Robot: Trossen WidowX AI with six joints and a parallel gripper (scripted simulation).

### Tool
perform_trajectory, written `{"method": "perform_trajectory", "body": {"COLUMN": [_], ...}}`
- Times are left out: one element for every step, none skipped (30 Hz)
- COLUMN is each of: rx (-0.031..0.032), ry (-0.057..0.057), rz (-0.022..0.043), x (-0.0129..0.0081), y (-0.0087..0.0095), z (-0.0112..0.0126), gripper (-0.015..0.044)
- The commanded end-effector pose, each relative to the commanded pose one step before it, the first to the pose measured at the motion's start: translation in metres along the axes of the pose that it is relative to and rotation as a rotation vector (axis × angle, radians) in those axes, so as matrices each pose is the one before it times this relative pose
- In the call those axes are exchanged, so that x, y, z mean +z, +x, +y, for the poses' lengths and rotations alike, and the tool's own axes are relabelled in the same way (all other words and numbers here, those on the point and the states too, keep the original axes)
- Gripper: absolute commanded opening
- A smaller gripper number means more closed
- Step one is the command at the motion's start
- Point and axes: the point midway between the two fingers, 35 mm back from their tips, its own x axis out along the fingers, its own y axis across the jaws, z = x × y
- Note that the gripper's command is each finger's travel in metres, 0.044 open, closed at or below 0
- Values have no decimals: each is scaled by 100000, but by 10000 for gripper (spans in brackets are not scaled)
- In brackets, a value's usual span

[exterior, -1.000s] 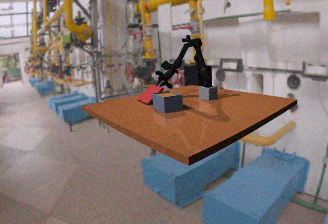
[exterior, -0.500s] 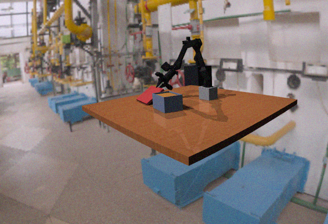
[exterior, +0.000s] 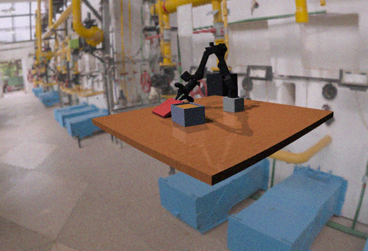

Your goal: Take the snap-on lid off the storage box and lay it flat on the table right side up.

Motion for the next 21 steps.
{"method": "perform_trajectory", "body": {"rx": [-1355, -1, -1, -1, -1, -1, -1, -1, -1, -1, -1, -1, -1, -1, -1, -1, -1, -1, -1, -1, -1], "ry": [617, 1, 1, 1, 1, 1, 1, 1, 1, 1, 1, 1, 1, 1, 1, 1, 1, 1, 1, 1, 1], "rz": [392, 0, 0, 0, 0, 0, 0, 0, 0, 0, 0, 0, 0, 0, 0, 0, 0, 0, 0, 0, 0], "x": [-219, -1, -1, -1, -1, -1, -1, -1, -1, -1, -1, -1, -1, -1, -1, -1, -1, -1, -1, -1, -1], "y": [412, 51, 51, 51, 51, 51, 51, 51, 51, 51, 51, 51, 51, 51, 51, 51, 51, 51, 51, 51, 51], "z": [-758, -62, -62, -62, -62, -62, -62, -62, -62, -62, -62, -62, -62, -62, -62, -62, -62, -62, -62, -62, -62], "gripper": [0, 0, 0, 0, 0, 0, 0, 0, 0, 0, 0, 0, 0, 0, 0, 0, 0, 0, 0, 0, 0]}}
